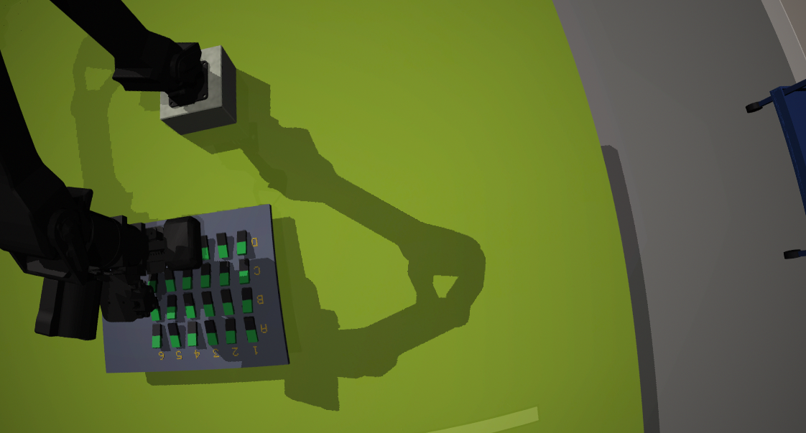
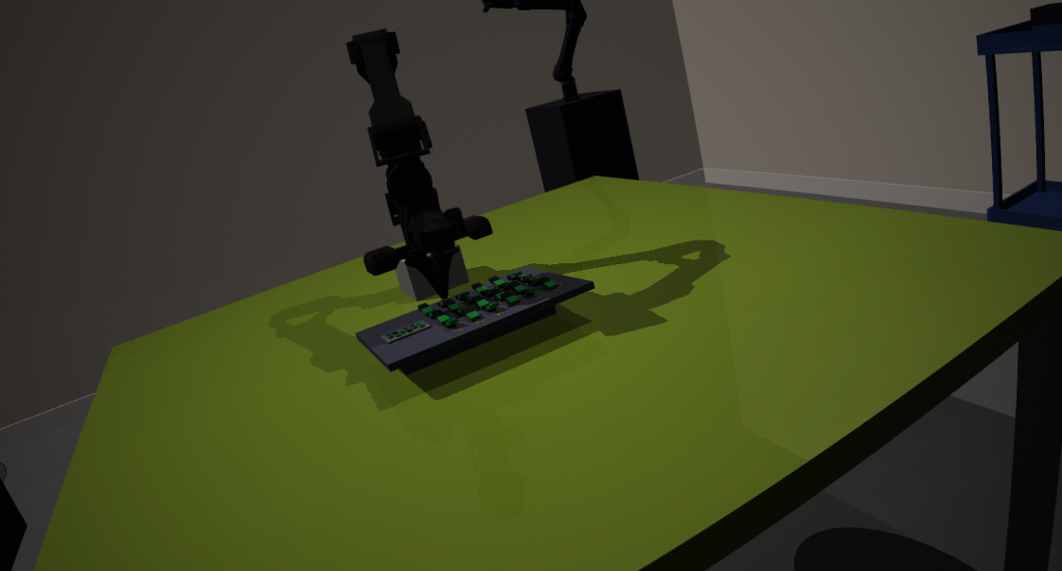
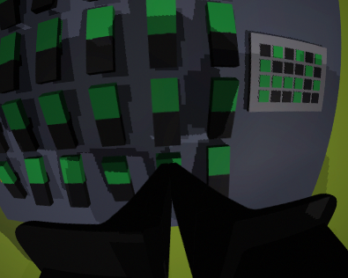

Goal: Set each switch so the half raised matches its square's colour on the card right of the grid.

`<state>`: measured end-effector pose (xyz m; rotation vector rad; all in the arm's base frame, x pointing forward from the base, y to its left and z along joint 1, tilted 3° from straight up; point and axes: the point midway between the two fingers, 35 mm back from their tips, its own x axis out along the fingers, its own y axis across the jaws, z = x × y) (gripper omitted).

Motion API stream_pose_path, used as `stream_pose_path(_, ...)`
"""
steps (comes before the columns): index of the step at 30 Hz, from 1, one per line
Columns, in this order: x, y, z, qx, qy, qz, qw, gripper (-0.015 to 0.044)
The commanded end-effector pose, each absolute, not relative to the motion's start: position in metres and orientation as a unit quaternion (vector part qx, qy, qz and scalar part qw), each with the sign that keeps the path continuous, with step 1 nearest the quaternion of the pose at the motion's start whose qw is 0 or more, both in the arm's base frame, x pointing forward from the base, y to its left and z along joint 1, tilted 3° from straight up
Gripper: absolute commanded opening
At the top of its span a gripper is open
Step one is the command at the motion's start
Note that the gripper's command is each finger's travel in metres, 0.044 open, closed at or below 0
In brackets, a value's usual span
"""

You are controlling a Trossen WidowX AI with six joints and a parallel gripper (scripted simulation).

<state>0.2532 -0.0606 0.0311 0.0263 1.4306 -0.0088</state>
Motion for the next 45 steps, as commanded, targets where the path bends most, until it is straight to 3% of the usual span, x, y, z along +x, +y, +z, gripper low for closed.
stream_pose_path(1,0.253,-0.061,0.03,0.012,0.656,-0.005,0.755,0.0)
stream_pose_path(45,0.253,-0.061,0.036,0.012,0.654,-0.004,0.756,0.0)
